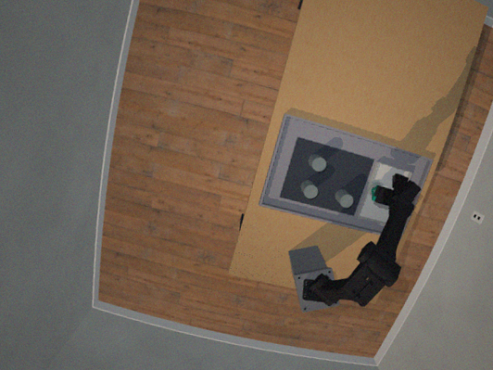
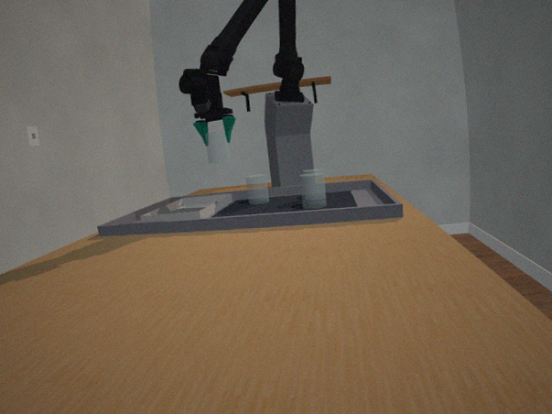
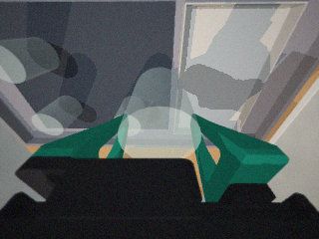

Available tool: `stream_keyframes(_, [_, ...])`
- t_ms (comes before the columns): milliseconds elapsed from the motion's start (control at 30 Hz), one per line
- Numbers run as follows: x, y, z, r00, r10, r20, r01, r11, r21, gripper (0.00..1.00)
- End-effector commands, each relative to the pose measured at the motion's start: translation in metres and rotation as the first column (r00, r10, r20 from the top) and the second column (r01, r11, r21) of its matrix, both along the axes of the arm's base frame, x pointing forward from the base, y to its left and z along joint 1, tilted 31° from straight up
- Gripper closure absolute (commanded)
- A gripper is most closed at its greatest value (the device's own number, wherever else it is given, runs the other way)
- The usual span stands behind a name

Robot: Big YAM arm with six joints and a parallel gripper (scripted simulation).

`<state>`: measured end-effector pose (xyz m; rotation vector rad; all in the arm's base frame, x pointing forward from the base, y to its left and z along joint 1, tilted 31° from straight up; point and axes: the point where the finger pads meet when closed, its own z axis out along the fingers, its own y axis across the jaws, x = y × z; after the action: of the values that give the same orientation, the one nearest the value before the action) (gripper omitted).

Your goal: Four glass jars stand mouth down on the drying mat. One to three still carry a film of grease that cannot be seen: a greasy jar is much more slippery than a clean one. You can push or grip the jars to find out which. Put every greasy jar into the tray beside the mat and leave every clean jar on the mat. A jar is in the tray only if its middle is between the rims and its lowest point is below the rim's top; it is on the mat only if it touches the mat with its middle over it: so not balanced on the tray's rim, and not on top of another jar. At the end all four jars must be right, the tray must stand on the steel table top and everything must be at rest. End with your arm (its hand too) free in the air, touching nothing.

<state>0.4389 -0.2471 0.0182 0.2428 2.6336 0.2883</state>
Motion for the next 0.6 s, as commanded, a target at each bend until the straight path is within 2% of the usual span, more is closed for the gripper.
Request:
stream_keyframes(0, [-0.004,-0.027,0.004,1.0,-0.007,0.014,0.007,1.0,-0.017,1.0])
stream_keyframes(567, [-0.024,-0.069,-0.014,1.0,-0.007,0.014,0.007,1.0,-0.017,1.0])
